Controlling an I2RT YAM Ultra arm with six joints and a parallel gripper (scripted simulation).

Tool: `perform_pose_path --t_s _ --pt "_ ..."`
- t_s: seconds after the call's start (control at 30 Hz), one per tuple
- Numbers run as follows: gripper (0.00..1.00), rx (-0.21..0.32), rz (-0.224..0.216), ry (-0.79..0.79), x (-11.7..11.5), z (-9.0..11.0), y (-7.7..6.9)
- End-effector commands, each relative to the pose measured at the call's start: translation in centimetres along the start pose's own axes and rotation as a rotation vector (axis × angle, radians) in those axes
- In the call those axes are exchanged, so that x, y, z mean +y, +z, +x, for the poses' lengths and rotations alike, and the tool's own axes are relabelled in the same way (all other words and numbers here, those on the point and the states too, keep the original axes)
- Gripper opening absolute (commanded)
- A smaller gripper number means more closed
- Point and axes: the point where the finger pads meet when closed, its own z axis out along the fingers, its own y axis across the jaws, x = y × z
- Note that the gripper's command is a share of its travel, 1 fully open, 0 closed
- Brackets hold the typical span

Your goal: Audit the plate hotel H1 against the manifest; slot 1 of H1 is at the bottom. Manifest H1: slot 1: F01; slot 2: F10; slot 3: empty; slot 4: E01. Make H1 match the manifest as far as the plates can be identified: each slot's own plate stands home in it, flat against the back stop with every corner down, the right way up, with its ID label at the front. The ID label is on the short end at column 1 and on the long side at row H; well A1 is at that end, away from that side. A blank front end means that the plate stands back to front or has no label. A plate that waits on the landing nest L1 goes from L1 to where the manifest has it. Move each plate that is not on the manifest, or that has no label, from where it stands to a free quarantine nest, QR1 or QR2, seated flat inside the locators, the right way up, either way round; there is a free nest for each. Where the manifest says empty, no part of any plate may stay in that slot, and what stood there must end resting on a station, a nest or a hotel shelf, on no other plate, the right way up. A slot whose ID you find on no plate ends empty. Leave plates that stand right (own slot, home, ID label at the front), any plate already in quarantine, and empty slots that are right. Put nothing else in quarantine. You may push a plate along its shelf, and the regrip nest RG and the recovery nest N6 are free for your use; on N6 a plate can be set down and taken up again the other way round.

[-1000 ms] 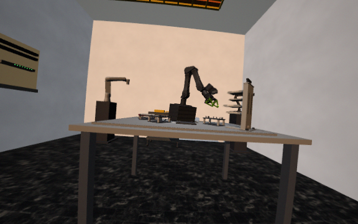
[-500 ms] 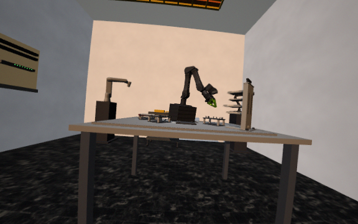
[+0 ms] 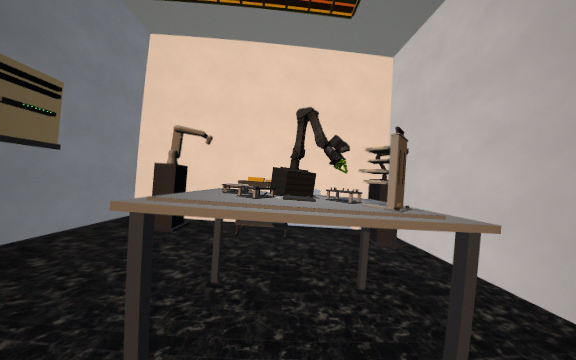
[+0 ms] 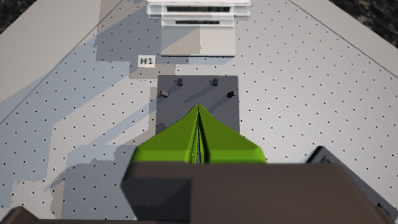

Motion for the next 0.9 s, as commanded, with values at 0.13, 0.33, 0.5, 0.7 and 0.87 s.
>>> perform_pose_path --t_s 0.13,0.33,0.5,0.7,0.87 --pt "0.00 -0.033 -0.003 0.007 0.07 -0.97 -0.10" --pt "0.00 -0.033 -0.003 0.007 0.07 -1.12 0.03" --pt "0.00 -0.033 -0.003 0.007 0.07 -1.36 0.26" --pt "0.00 -0.033 -0.003 0.007 0.06 -1.66 0.54" --pt "0.00 -0.033 -0.003 0.007 0.06 -1.80 0.67"
